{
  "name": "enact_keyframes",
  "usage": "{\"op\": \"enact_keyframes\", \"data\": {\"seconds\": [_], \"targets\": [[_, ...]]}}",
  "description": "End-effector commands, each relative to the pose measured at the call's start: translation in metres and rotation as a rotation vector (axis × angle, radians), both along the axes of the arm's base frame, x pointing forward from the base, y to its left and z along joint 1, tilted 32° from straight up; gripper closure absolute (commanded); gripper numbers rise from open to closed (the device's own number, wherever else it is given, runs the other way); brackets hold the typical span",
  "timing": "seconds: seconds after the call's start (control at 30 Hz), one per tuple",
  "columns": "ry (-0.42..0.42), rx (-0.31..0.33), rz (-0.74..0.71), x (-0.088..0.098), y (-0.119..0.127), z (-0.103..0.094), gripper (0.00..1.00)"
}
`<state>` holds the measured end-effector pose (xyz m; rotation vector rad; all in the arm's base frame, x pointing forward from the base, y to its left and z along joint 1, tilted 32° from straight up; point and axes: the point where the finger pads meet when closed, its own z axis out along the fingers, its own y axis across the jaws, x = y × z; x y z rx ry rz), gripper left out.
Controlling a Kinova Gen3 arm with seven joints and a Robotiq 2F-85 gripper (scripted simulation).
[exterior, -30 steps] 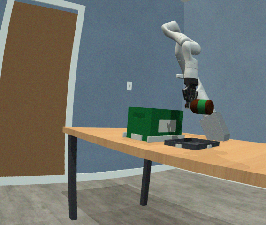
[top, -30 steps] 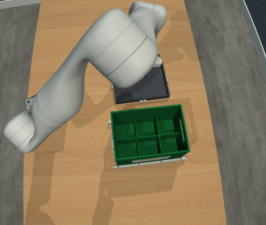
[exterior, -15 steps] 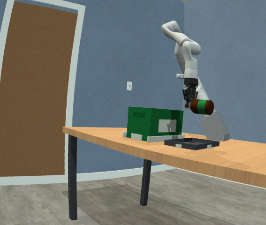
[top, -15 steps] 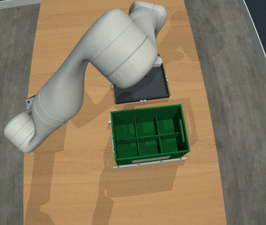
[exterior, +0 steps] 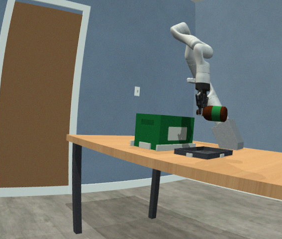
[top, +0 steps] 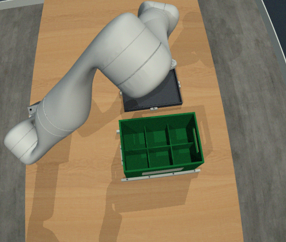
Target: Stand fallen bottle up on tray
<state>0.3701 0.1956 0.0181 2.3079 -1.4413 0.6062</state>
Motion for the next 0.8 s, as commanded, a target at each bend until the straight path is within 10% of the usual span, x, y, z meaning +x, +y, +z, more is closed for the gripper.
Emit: {"op": "enact_keyframes", "data": {"seconds": [0.0,0.77], "targets": [[0.014,-0.003,0.021,0.0007,-0.0004,0.0004,1.0],[0.042,-0.012,0.067,0.0008,-0.0003,0.0004,1.0]]}}
